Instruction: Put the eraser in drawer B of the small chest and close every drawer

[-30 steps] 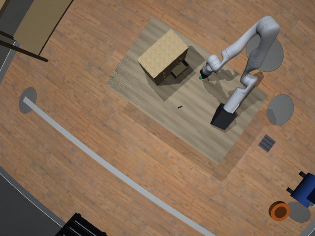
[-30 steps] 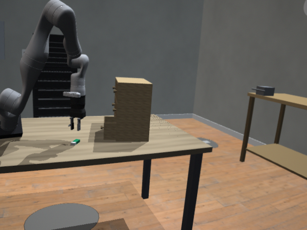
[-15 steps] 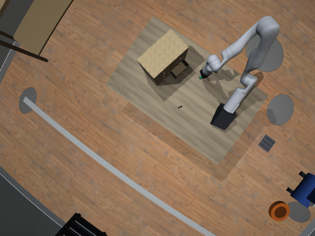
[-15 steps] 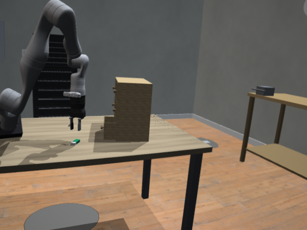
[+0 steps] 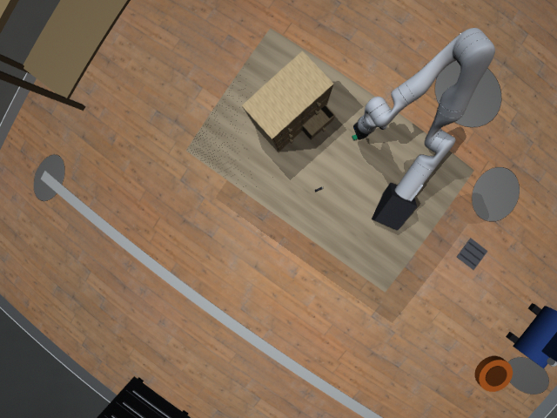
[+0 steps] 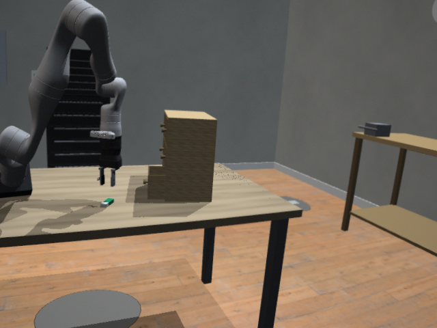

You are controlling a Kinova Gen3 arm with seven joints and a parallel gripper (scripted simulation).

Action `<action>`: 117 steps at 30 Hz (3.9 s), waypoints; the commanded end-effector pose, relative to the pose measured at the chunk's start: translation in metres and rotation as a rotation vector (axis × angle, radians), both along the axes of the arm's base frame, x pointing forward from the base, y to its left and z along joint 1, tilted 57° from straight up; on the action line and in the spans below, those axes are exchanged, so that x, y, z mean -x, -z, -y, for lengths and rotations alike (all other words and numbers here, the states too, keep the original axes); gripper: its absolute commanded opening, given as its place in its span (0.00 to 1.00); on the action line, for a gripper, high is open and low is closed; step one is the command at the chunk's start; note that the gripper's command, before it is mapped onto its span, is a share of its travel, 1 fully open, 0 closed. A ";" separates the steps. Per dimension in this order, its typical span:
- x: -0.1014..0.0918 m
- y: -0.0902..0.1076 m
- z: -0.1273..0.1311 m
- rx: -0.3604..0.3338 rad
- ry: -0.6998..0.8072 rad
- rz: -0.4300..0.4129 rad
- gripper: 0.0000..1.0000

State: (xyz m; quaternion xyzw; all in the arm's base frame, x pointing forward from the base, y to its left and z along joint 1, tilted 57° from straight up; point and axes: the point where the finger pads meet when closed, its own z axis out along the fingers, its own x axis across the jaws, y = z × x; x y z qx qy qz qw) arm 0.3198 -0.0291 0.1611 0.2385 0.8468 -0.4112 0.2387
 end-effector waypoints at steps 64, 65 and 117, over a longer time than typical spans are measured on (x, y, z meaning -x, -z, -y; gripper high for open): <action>-0.009 0.027 0.043 0.007 -0.004 -0.011 0.75; -0.009 0.027 0.043 0.007 -0.004 -0.011 0.75; -0.009 0.028 0.042 0.006 -0.005 -0.010 0.75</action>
